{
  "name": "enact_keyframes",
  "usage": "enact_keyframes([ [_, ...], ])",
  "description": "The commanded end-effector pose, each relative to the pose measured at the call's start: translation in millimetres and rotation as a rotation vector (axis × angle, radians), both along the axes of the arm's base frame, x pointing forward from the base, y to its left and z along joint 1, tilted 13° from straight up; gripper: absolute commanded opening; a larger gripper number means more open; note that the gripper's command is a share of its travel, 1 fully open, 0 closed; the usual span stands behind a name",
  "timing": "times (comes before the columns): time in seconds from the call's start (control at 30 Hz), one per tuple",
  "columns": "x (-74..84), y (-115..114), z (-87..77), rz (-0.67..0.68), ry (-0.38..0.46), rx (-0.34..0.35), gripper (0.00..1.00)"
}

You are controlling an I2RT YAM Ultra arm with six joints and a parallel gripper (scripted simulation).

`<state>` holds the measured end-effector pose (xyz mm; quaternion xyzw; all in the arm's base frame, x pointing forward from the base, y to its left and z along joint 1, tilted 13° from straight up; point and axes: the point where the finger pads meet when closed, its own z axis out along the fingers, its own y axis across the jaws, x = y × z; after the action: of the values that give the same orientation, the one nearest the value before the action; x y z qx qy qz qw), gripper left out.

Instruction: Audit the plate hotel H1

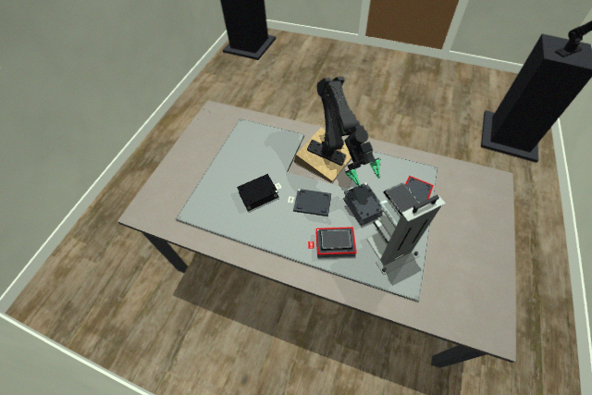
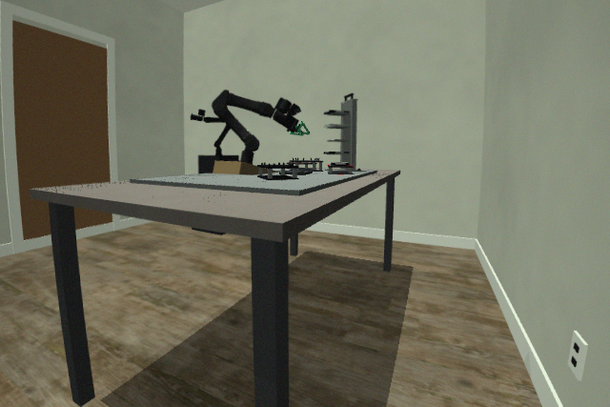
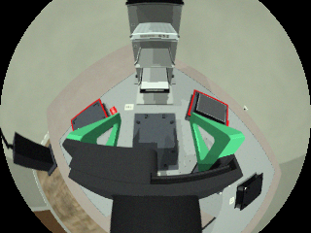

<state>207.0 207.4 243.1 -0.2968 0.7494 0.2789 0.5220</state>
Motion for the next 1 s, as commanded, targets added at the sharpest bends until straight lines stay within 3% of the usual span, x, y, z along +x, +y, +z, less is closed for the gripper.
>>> enact_keyframes([
  [0.0,-2.6,-6.2,24.1,0.003,-0.015,0.007,1.0],
  [0.2,-0.3,-7.0,29.9,0.003,0.006,-0.008,1.0],
  [0.97,-4.3,-22.8,97.3,0.003,0.007,-0.009,1.0],
])
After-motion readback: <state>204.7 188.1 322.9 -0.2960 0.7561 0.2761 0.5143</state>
